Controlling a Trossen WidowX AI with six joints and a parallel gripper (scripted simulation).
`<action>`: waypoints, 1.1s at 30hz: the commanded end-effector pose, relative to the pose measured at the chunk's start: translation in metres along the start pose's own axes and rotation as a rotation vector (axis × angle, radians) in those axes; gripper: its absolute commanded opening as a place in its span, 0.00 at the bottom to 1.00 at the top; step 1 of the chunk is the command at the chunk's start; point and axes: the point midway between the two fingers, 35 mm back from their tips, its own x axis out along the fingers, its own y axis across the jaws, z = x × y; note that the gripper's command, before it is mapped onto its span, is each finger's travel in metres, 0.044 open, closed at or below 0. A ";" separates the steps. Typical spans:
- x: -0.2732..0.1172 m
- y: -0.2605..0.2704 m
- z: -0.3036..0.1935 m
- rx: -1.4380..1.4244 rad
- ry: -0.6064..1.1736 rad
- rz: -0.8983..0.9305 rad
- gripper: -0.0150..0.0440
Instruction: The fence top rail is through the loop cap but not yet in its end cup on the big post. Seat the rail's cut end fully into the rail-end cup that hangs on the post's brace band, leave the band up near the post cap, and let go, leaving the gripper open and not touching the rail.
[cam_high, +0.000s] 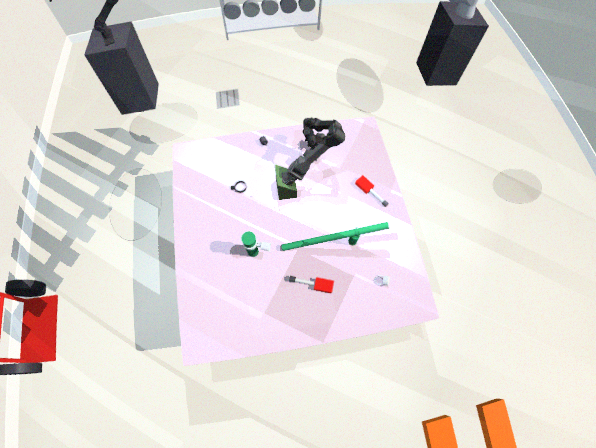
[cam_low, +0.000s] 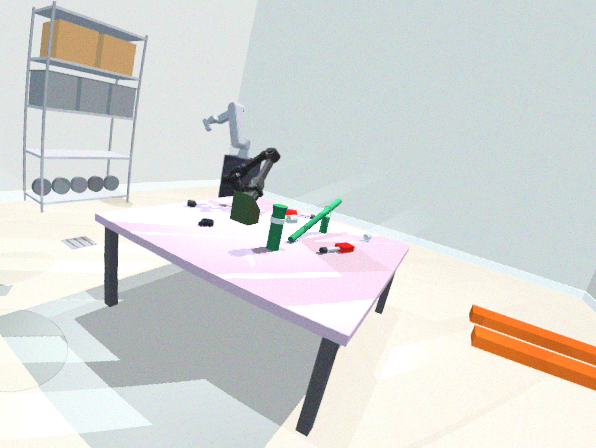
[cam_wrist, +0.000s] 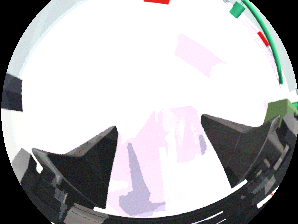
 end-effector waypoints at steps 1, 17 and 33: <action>0.001 0.000 0.000 -0.001 -0.001 -0.002 0.98; 0.041 0.022 0.055 0.084 0.064 -0.085 1.00; 0.082 0.028 0.165 0.000 0.131 -0.029 1.00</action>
